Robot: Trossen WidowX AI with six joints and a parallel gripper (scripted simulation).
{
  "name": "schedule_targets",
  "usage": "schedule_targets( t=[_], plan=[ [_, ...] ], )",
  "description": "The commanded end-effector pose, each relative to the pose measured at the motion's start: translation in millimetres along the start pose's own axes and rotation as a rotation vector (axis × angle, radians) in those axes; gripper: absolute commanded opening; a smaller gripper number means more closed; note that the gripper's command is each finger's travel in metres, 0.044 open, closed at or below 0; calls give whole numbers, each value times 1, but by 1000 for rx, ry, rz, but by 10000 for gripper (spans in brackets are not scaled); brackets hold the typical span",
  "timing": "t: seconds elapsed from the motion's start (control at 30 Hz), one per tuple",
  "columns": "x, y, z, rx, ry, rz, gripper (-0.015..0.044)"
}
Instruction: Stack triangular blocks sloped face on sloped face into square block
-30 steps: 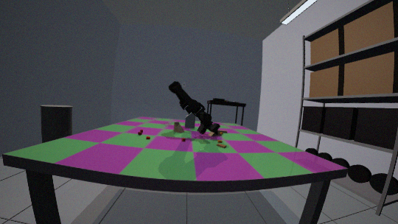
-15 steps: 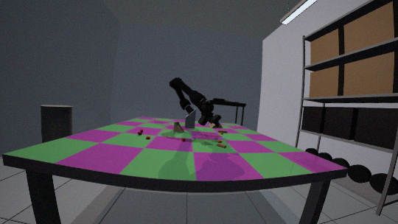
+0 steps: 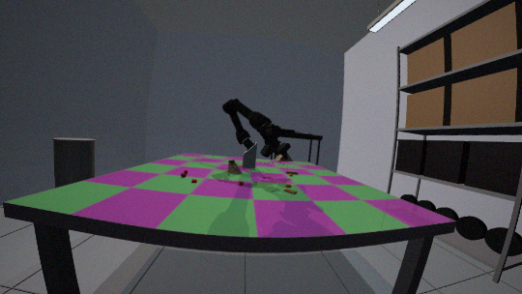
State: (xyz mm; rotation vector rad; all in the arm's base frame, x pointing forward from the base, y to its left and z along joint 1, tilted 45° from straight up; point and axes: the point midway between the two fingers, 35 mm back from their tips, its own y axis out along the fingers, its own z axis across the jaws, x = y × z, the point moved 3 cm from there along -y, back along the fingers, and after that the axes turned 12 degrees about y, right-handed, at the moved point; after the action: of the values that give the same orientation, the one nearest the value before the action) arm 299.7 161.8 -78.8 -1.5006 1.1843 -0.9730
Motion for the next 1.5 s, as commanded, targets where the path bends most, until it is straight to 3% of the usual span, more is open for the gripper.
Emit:
schedule_targets(
  t=[0.0, 0.57, 1.3, 1.47],
  plan=[
    [-1, 2, -1, -4, 36, -28, 0],
    [-17, 14, -6, 83, 466, -341, 0],
    [-42, 17, -10, 503, 929, -600, 0],
    [-43, 17, -10, 520, 941, -603, 0]
  ],
)
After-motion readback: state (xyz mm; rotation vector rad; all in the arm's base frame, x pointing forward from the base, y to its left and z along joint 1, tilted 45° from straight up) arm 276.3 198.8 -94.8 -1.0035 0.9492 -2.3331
